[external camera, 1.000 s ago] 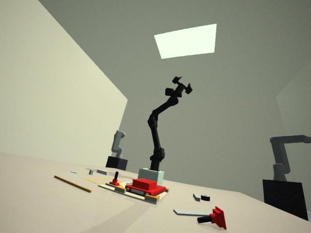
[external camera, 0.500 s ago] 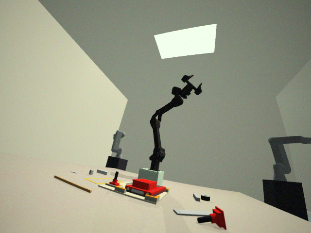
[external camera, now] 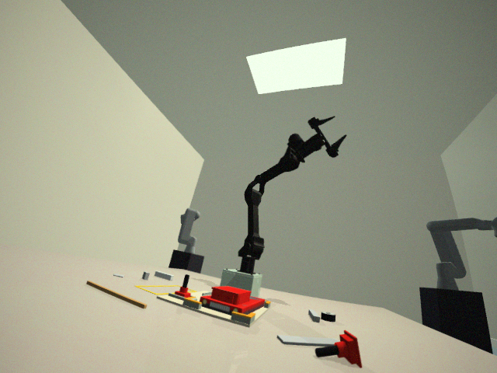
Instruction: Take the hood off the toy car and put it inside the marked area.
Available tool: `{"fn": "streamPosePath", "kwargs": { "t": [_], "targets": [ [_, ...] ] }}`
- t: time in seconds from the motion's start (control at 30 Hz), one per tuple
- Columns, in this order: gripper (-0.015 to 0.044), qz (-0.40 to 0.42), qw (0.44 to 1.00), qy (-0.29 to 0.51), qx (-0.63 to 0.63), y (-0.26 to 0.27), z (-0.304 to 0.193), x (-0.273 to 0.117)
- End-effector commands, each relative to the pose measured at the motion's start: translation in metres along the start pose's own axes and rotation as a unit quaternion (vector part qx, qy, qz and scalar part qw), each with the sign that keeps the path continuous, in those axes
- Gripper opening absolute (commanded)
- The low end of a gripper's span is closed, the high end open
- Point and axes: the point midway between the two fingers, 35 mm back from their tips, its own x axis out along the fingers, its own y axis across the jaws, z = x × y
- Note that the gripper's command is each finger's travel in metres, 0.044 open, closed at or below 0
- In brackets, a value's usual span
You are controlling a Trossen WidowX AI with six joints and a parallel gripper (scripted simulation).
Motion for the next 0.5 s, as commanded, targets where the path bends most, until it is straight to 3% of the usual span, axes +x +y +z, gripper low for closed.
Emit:
{"fn": "streamPosePath", "kwargs": {
  "t": [0.0,0.27,0.47],
  "targets": [
    [0.044,0.015,0.996,0.081,0.034,0.011,-0.057,0.003],
    [0.044,0.006,0.959,0.257,0.122,0.02,-0.178,-0.021],
    [0.044,-0.009,0.92,0.354,0.166,0.023,-0.241,-0.049]
  ]
}}
